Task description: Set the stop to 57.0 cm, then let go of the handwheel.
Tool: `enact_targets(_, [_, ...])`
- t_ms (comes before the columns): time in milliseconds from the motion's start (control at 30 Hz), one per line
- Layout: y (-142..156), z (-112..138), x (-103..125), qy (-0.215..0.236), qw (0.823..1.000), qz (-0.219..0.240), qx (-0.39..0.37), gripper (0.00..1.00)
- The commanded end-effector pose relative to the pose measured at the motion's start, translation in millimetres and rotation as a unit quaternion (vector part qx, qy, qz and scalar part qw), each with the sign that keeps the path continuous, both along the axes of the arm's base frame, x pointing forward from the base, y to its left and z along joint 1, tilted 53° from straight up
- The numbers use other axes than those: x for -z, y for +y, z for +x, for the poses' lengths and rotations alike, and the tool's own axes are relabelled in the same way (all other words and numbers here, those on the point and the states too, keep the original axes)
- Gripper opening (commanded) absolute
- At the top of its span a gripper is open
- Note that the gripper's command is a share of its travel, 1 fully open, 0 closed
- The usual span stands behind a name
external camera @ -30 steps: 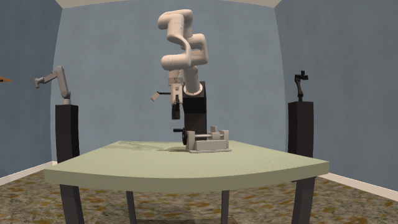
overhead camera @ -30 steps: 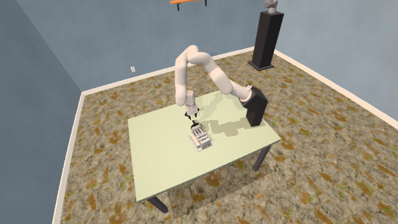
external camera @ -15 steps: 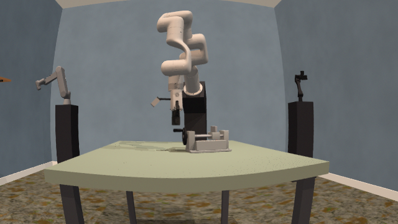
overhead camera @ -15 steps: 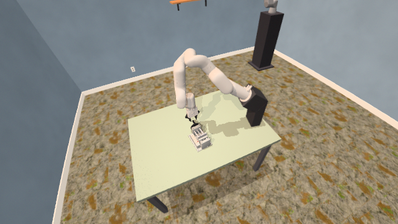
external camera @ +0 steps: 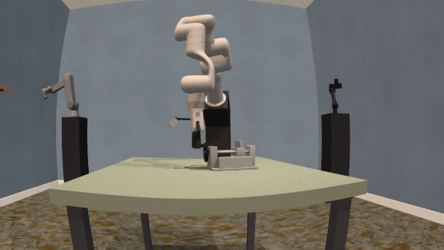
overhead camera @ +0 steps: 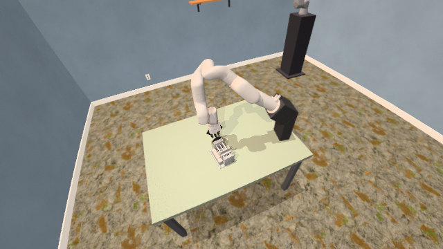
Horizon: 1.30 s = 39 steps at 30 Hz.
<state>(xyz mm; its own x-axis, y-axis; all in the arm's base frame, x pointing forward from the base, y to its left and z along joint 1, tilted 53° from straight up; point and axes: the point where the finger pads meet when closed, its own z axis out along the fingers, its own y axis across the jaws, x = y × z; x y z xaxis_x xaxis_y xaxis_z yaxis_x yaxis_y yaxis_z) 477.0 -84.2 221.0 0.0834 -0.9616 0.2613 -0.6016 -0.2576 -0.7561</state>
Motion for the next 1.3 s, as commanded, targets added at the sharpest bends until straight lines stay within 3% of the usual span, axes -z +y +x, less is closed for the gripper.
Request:
enact_targets(0, [-0.6,3.2,1.4,-0.001,1.0,0.001,-0.001,0.57])
enact_targets(500, [-0.6,3.7,1.7,-0.001,1.0,0.001,-0.001,0.57])
enact_targets(533, [-0.6,3.7,1.7,-0.001,1.0,0.001,-0.001,0.06])
enact_targets(1267, [-0.6,3.7,1.7,-0.001,1.0,0.001,-0.001,0.06])
